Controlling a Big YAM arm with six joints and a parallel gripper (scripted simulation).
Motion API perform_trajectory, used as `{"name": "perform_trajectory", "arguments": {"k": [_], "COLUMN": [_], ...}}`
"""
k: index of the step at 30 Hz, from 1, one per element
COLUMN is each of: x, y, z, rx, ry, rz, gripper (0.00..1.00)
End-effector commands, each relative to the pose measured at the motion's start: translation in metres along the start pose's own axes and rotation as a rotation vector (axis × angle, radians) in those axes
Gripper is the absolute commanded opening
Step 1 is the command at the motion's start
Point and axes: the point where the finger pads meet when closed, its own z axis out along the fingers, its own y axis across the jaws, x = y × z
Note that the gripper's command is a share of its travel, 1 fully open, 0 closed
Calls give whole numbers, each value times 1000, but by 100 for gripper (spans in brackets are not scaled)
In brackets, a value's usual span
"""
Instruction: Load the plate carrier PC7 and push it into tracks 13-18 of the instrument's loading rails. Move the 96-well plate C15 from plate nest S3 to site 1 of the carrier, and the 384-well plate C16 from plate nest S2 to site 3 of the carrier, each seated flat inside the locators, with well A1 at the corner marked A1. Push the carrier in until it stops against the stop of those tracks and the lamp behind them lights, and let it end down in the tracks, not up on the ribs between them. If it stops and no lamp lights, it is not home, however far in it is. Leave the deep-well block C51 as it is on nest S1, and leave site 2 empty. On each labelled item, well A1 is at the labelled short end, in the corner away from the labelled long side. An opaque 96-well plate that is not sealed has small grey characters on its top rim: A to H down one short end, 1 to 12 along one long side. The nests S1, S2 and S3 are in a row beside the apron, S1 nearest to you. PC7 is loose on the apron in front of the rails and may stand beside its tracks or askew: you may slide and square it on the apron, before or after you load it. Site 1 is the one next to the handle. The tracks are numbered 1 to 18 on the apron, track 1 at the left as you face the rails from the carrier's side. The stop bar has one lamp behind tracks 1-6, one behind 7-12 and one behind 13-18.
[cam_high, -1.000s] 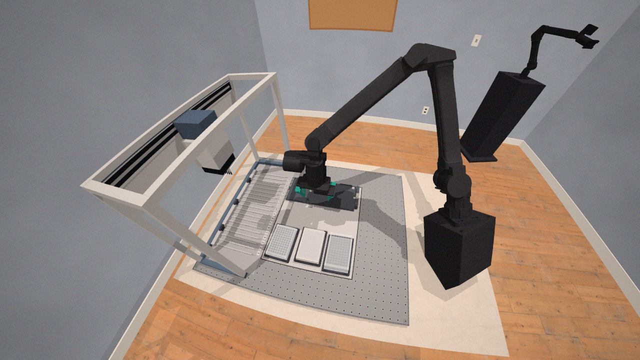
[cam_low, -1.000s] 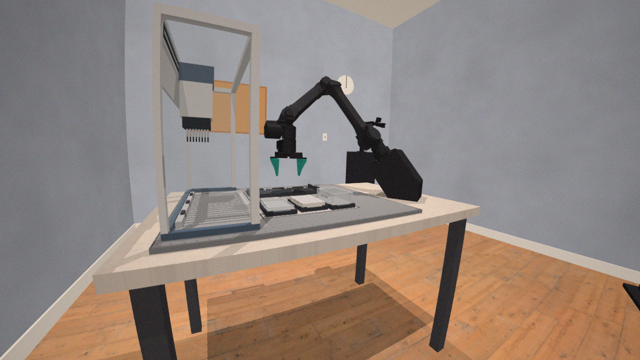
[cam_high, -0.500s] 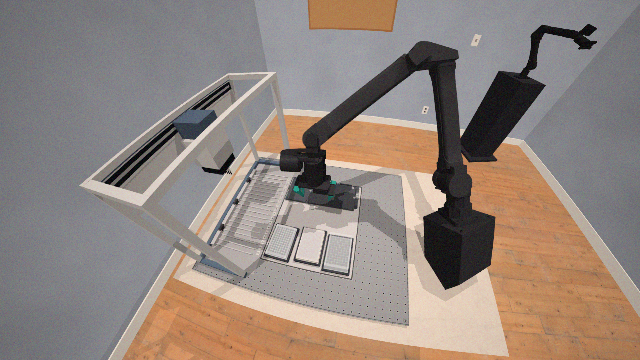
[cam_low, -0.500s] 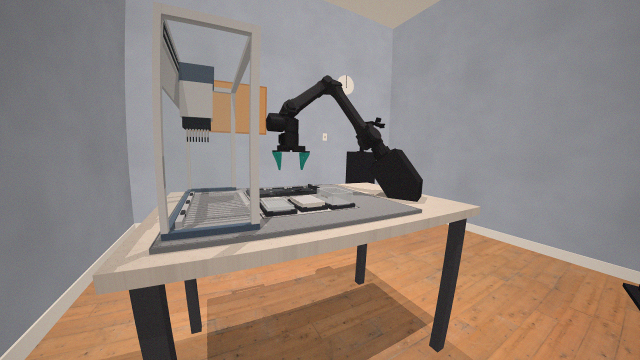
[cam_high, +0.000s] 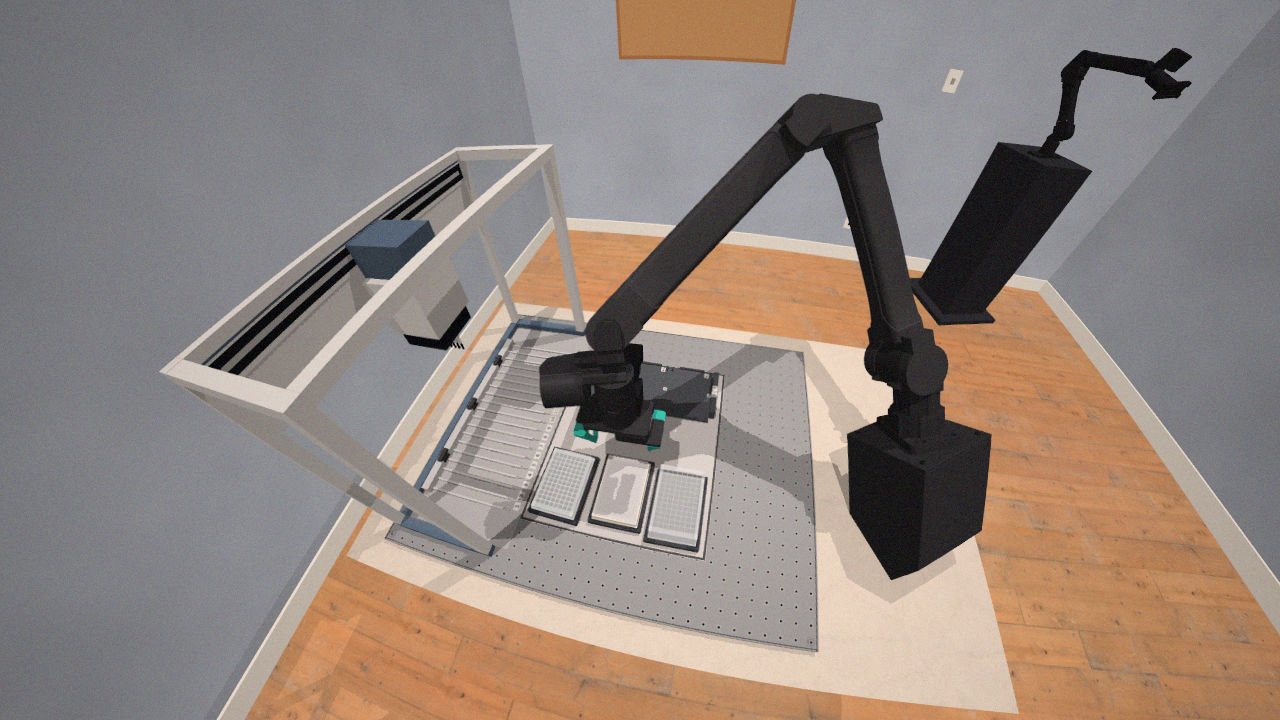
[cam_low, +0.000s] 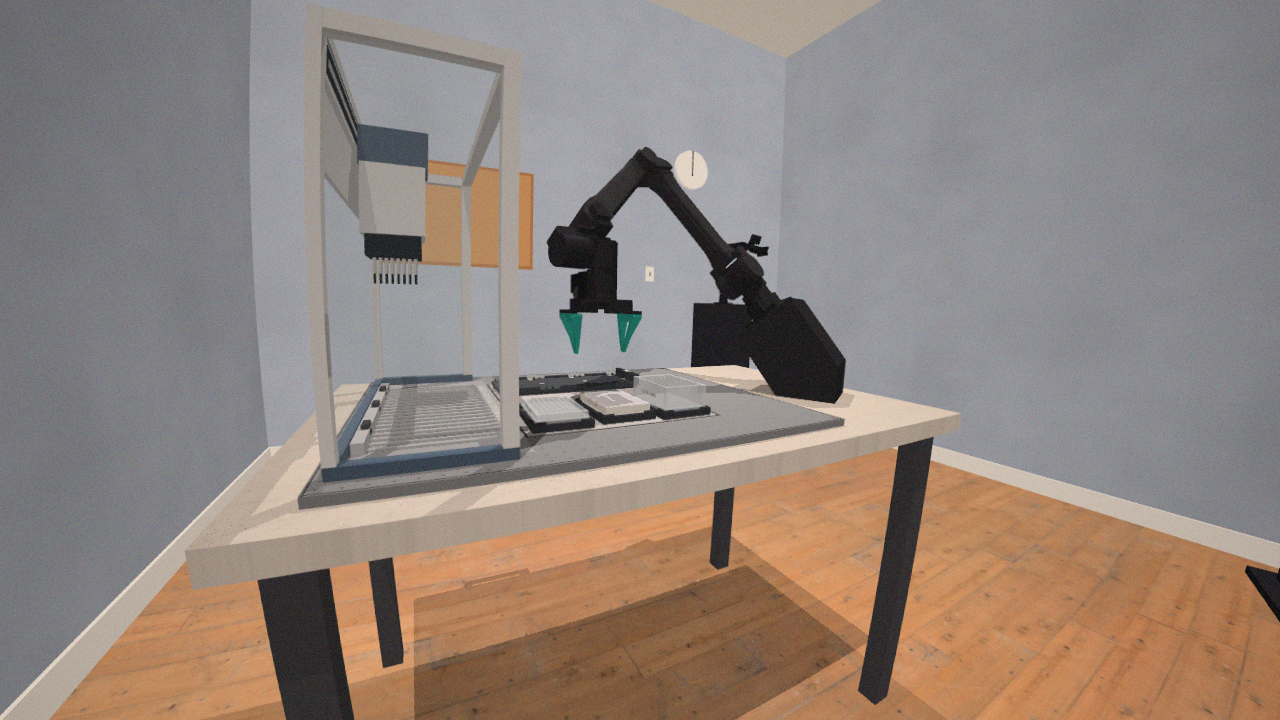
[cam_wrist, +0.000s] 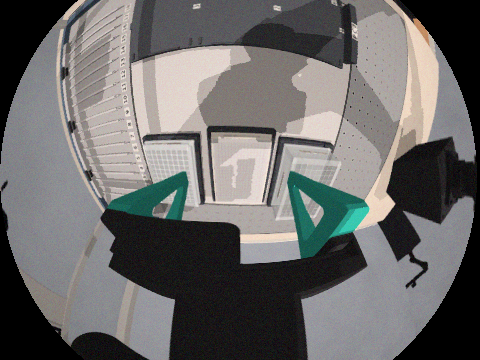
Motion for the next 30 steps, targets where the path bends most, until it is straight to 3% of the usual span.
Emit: {"name": "perform_trajectory", "arguments": {"k": [1, 3, 4, 9, 11, 13, 15, 21, 30], "x": [23, 31, 37, 66, 66, 47, 51, 58, 51], "y": [19, 8, 18, 16, -4, 1, 13, -3, 1], "z": [-13, -7, -11, -6, 3, 14, 18, 31, 58], "rx": [-51, -35, -51, -50, -18, -11, -23, -8, -5], "ry": [16, 12, 17, 20, 7, 2, 6, 4, 1], "rz": [50, 37, 49, 49, 23, 62, 69, 18, 36], "gripper": [100, 100, 100, 100, 100, 100, 100, 100, 100]}}
